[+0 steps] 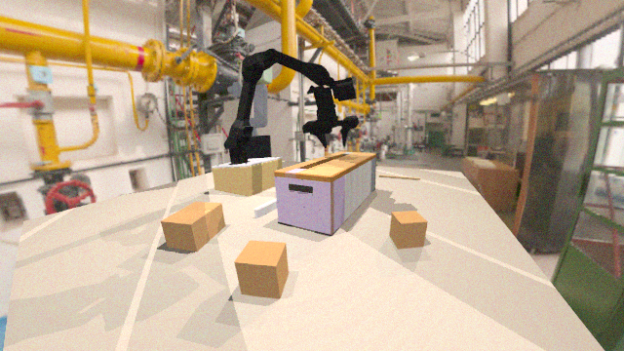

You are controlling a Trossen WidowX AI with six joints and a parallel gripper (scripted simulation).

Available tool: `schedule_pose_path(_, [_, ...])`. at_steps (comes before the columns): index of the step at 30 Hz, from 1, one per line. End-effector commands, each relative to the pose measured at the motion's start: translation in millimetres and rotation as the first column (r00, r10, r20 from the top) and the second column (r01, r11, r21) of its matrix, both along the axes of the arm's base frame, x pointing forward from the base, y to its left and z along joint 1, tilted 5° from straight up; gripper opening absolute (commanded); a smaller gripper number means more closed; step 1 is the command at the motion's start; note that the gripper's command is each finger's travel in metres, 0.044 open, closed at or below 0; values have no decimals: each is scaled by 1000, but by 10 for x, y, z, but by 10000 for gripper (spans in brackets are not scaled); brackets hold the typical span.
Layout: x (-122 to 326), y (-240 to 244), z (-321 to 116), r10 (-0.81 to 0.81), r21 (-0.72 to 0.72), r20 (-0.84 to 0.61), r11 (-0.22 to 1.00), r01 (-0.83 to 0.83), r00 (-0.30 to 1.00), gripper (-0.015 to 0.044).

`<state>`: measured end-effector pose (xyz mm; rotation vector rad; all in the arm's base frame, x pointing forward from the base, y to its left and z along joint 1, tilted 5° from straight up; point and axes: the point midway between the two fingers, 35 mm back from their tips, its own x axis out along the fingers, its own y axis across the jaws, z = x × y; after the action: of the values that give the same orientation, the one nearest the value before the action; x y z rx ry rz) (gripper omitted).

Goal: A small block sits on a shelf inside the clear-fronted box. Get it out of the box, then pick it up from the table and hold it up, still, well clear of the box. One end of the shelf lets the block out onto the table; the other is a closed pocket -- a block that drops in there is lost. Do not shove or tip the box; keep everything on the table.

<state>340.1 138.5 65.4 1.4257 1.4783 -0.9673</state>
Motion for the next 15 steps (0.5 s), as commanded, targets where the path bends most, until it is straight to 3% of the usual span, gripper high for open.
schedule_pose_path(1, [73,108,128,151,-19,121,989,-150,981,285])
schedule_pose_path(7, [19,141,117,497,-125,230,868,-481,837,285])
schedule_pose_path(11, [-39,174,107,797,-272,279,600,-753,535,285])
schedule_pose_path(15, [-96,204,99,959,-415,249,235,-879,139,285])
